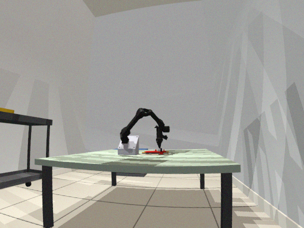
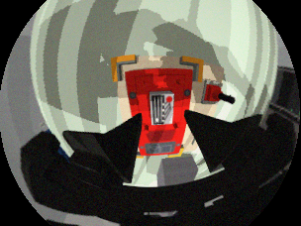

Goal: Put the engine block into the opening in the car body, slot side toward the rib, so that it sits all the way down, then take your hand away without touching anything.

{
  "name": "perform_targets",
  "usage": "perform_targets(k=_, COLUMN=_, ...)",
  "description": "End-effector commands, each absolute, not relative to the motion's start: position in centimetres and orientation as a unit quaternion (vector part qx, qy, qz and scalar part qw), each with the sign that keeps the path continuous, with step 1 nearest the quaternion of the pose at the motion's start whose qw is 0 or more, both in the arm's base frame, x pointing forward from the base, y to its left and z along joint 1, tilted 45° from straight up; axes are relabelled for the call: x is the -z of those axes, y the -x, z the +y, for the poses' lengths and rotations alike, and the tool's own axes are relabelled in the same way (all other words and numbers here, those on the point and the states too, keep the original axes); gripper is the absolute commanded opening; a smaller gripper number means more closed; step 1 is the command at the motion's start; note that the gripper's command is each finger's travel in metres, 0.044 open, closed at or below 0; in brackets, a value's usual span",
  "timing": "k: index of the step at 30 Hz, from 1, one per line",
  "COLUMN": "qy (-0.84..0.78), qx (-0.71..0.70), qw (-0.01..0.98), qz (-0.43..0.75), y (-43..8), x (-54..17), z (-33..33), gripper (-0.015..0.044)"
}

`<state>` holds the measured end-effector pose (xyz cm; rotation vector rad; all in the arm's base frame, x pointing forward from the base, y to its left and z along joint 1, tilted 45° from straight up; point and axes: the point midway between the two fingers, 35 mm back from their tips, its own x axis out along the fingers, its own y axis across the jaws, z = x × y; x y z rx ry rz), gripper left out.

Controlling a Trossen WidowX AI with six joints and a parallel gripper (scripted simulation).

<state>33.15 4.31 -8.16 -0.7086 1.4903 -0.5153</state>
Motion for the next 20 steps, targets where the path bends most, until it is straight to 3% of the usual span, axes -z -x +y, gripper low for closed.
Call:
perform_targets(k=1, qy=0.308, qx=0.228, qw=0.65, qz=0.656, y=-33.15, x=8.06, z=4.37, gripper=0.0177)
perform_targets(k=8, qy=0.308, qx=0.228, qw=0.65, qz=0.656, y=-33.15, x=8.06, z=4.37, gripper=0.0)
perform_targets(k=20, qy=0.308, qx=0.228, qw=0.65, qz=0.656, y=-33.15, x=8.06, z=4.37, gripper=0.0)
